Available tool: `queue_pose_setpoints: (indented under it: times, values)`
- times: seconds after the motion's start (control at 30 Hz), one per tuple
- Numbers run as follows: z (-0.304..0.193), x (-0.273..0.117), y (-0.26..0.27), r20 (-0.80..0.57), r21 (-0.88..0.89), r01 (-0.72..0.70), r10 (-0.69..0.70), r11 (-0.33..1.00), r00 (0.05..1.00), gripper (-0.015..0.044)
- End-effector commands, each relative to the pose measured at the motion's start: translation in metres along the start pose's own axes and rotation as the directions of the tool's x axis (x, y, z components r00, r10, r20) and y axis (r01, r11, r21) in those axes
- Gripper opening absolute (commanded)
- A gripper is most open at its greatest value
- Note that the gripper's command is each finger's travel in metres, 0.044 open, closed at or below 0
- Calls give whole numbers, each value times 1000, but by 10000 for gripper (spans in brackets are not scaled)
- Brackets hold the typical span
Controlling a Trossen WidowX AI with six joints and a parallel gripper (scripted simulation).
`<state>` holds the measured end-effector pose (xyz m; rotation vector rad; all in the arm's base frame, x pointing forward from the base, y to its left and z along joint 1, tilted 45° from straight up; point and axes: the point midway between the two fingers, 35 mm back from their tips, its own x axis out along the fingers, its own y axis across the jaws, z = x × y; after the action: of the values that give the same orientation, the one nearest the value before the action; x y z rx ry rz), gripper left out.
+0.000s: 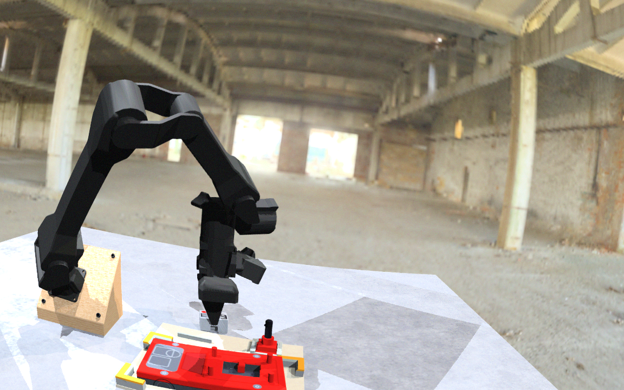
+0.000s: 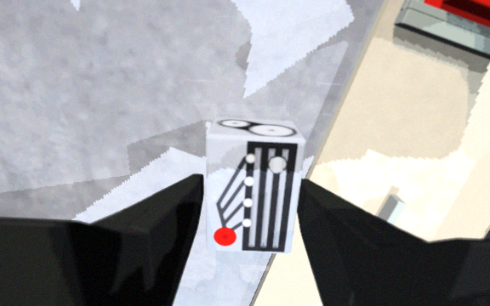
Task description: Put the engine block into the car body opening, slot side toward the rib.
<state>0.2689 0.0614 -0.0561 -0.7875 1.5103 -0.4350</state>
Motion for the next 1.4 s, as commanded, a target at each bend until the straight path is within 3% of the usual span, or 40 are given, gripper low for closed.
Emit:
queue_pose_setpoints:
  times: [0.0, 0.17, 0.27, 1.37]
  values:
    - [0, 1, -1, 1, -5, 6, -6, 1000, 1000, 112]
    - [0, 1, -1, 1, -5, 6, -6, 1000, 1000, 78]
    - [1, 0, 0, 7, -8, 2, -2, 1000, 1000, 0]
    - [7, -91, 4, 24, -24, -12, 13, 1000, 1000, 0]
